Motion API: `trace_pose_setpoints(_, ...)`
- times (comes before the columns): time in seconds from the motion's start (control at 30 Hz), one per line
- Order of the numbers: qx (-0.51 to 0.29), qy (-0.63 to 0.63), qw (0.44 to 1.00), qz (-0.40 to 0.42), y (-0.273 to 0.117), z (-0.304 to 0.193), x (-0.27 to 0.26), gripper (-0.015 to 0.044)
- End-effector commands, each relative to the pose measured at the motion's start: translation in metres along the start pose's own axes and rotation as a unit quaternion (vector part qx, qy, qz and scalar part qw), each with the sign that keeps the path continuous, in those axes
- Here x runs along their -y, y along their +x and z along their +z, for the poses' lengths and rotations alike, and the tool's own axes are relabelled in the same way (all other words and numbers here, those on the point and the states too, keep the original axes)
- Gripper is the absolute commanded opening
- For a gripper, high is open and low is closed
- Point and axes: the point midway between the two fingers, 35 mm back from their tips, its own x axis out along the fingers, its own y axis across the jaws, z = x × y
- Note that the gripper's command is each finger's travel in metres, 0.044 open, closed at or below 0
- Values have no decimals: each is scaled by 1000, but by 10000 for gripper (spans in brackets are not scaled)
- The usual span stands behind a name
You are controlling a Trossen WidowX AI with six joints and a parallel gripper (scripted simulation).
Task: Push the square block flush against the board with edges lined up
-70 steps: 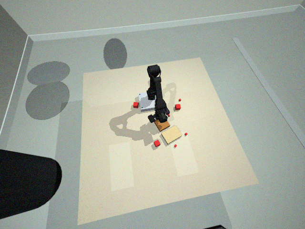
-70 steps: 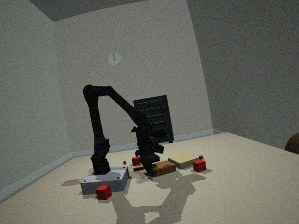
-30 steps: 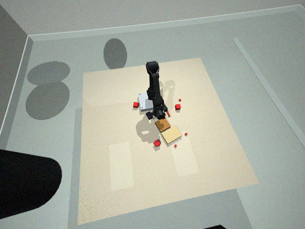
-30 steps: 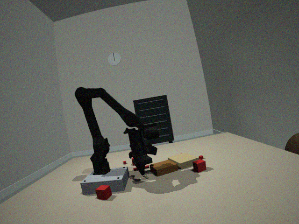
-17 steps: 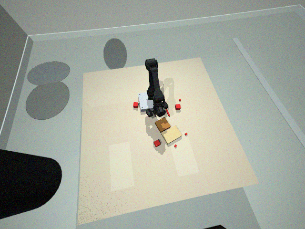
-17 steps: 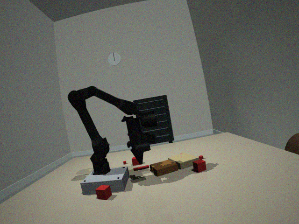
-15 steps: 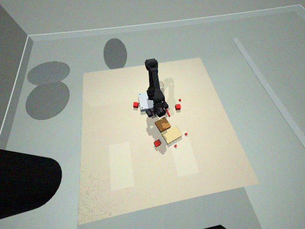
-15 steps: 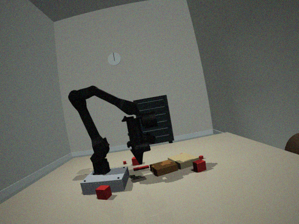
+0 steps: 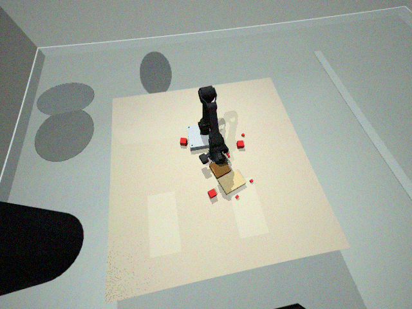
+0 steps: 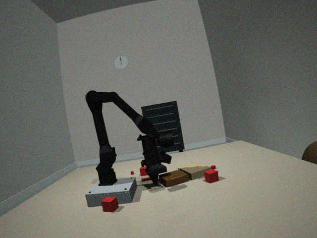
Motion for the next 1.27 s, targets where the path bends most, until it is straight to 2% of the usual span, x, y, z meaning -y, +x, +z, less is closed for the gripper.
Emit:
trace_pose_setpoints(0.0,7,1,1000,-1,2,4,1,0)
trace_pose_setpoints(0.83,9,1,1000,-1,-1,43,2,0)
trace_pose_setpoints(1.23,8,1,1000,-1,-1,28,2,0)
